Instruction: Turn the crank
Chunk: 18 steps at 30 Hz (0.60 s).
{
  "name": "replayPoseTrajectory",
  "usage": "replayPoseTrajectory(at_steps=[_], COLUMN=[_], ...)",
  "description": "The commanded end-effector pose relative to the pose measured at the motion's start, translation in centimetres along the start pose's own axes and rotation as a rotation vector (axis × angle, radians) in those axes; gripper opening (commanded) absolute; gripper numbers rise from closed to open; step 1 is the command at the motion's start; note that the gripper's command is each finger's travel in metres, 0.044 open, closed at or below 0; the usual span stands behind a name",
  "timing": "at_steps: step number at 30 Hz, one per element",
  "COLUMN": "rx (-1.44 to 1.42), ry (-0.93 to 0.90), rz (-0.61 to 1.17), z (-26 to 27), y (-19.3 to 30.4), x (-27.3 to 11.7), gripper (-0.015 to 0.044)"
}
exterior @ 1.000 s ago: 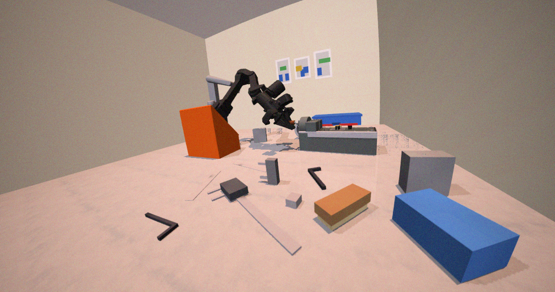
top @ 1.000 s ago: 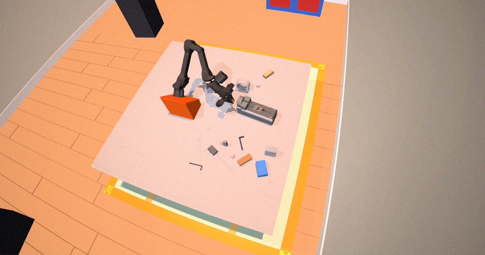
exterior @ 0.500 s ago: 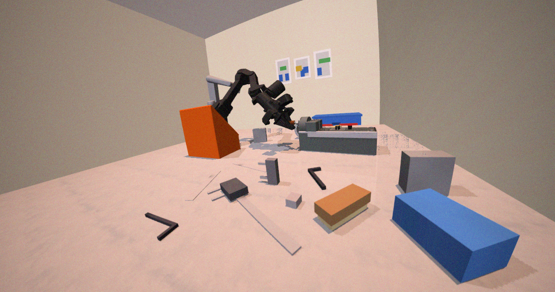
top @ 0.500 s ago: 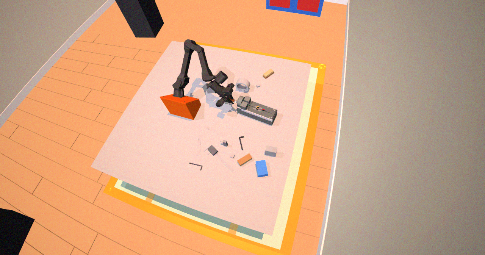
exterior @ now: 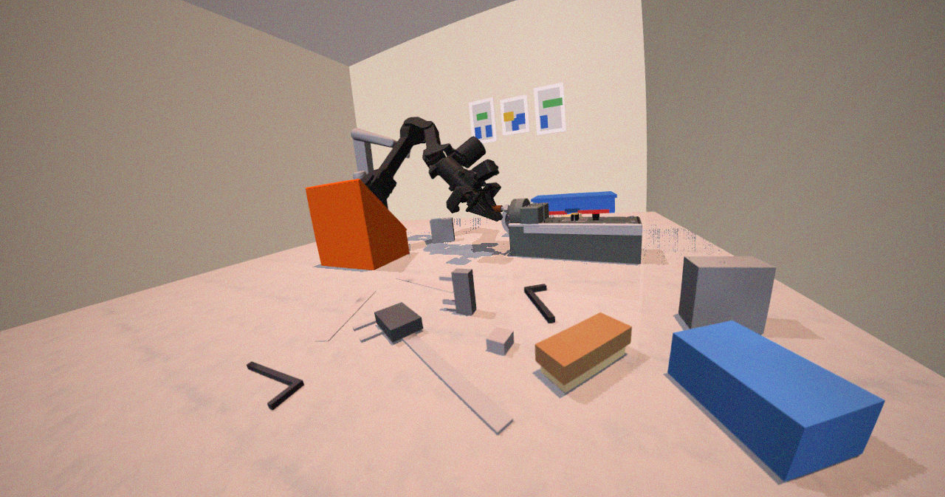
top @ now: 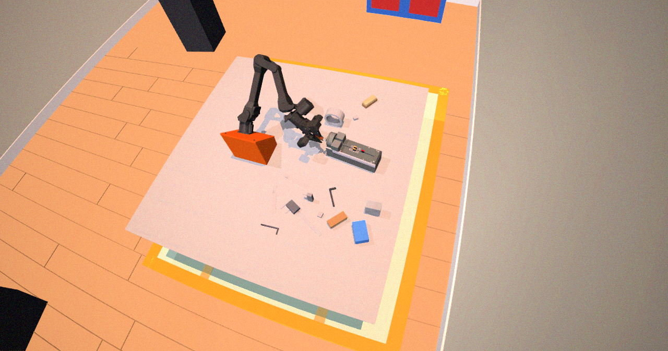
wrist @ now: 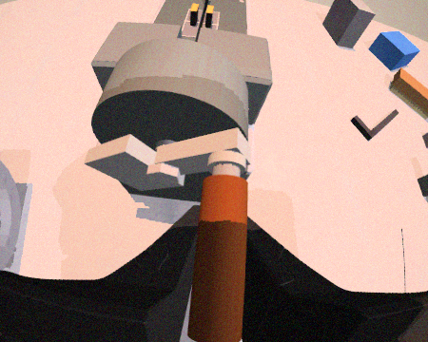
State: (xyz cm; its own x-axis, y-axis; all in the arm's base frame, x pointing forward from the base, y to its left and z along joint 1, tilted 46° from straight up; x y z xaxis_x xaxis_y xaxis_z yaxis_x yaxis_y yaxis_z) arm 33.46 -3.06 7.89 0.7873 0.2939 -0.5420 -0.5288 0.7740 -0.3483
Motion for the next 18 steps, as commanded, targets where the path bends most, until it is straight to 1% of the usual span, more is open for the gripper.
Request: replayPoseTrajectory(at_steps=[1, 15, 16, 18], rx=[0.000, 0.000, 0.000, 0.000], ry=[0.000, 0.000, 0.000, 0.000], rz=[0.000, 0.000, 0.000, 0.000], z=[0.00, 0.00, 0.00, 0.02], y=[0.00, 0.00, 0.00, -0.25], x=[0.00, 0.00, 0.00, -0.19], gripper=[0.0053, 0.0420, 0.0440, 0.0440])
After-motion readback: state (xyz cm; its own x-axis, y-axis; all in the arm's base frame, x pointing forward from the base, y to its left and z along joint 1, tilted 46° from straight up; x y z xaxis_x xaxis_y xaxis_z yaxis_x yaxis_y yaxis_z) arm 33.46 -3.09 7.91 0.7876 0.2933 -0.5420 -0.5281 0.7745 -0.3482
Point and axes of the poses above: the point midway between the two fingers, 35 mm back from their tips, its own x axis out along the fingers, its own z axis across the jaws, y = z × x, the point moved 5 cm from there along -x, back along the fingers, and after that the axes turned 7 degrees about x, right-handed, at the moved point
